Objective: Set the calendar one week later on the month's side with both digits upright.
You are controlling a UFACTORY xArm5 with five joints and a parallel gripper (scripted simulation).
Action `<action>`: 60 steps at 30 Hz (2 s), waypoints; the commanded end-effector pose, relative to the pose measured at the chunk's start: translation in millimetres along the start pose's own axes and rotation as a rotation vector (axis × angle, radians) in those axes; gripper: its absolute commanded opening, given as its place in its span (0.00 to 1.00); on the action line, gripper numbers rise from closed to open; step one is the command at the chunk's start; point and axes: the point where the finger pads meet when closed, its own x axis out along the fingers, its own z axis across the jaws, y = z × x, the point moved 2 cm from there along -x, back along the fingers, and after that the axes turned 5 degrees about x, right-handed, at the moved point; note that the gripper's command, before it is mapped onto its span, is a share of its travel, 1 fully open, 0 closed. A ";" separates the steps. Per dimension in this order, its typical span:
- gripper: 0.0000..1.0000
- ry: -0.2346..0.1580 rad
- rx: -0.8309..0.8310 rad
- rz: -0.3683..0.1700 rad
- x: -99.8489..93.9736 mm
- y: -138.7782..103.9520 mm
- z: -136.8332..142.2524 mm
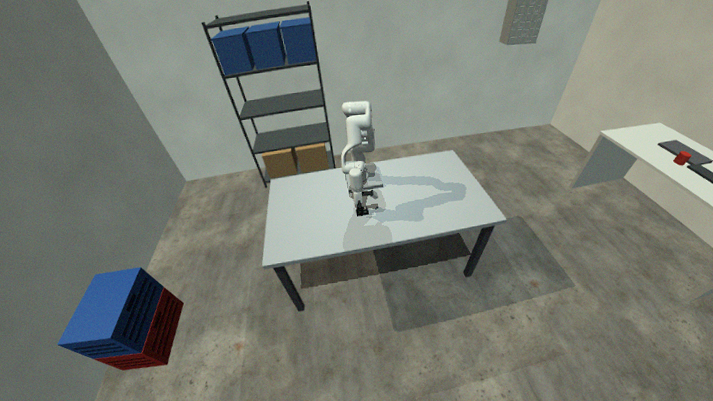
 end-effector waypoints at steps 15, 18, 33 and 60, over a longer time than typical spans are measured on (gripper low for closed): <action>0.49 -0.003 0.000 0.000 -1.0 -0.1 1.2; 0.49 -0.003 0.000 0.000 -1.0 -0.1 1.2; 0.49 -0.003 0.000 0.000 -1.0 -0.1 1.2; 0.49 -0.003 0.000 0.000 11.3 -0.2 0.9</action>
